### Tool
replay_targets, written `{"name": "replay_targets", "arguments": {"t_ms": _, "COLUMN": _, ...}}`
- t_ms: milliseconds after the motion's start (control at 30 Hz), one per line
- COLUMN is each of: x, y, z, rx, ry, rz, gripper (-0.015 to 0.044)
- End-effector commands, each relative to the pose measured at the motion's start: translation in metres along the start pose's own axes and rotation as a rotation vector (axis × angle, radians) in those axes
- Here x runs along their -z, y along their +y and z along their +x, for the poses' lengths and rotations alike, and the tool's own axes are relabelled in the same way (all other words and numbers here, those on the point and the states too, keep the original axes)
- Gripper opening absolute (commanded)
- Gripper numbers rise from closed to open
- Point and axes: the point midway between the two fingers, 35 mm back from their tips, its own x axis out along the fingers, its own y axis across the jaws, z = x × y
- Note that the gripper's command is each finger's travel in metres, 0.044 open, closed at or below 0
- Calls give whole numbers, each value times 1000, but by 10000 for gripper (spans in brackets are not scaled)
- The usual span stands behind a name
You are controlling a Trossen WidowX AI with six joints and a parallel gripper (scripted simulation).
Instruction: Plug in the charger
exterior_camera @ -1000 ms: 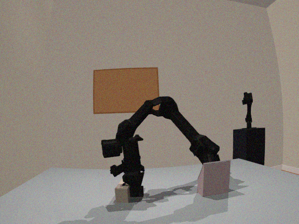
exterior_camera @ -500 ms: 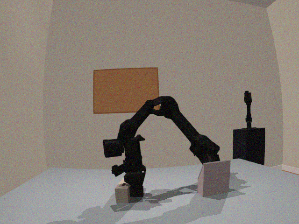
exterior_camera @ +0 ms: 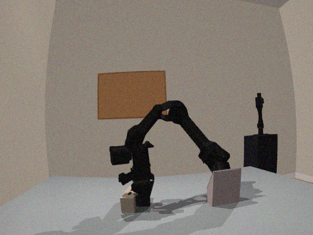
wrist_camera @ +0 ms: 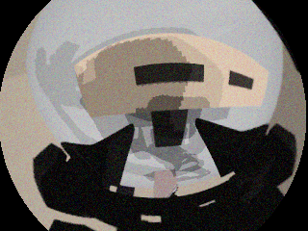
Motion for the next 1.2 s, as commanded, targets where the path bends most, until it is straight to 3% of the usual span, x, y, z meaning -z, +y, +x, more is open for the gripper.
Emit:
{"name": "replay_targets", "arguments": {"t_ms": 0, "x": 4, "y": -1, "z": 1, "rx": 5, "ry": -1, "rz": 3, "gripper": 440}}
{"name": "replay_targets", "arguments": {"t_ms": 1167, "x": 47, "y": 1, "z": 3, "rx": 5, "ry": 1, "rz": 1, "gripper": 440}}
